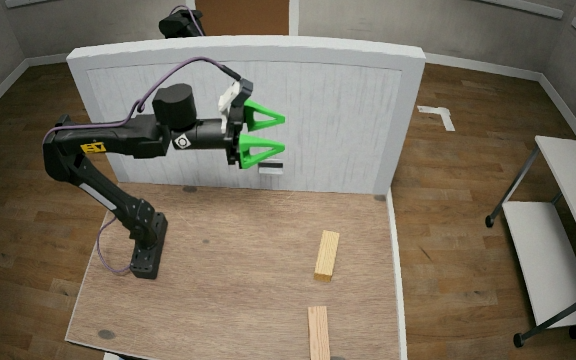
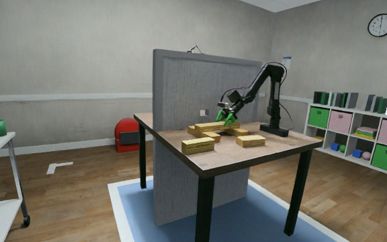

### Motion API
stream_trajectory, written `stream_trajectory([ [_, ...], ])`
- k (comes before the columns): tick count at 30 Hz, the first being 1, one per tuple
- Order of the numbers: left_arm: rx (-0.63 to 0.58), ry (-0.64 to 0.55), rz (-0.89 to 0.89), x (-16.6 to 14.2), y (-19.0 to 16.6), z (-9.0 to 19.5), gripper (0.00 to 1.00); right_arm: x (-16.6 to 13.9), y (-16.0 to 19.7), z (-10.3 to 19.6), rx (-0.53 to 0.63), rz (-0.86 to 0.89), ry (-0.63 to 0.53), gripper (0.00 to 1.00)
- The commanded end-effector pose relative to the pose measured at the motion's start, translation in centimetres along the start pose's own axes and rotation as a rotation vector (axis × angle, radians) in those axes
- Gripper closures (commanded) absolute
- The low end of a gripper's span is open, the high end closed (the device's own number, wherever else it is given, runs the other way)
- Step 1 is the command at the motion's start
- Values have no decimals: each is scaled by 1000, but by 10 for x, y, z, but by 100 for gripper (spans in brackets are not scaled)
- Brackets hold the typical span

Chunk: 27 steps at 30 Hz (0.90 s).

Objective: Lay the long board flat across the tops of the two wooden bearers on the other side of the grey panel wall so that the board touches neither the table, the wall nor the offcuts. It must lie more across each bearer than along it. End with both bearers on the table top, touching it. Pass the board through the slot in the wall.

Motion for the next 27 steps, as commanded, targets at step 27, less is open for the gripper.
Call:
stream_trajectory([
  [27, 1, 13, -7, 57, -2, 46, 22, 31, 2, -1, 16, 1, -115, 22],
])
Point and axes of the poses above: on each arm, the point where the finger pads meet when closed, its own z axis back along the fingers, its own y axis across the jaws, x = y × z, the point moved 9 cm from there along z, back along the fingers, and after that the axes turned 3 degrees about -z, right-handed, at the moved point
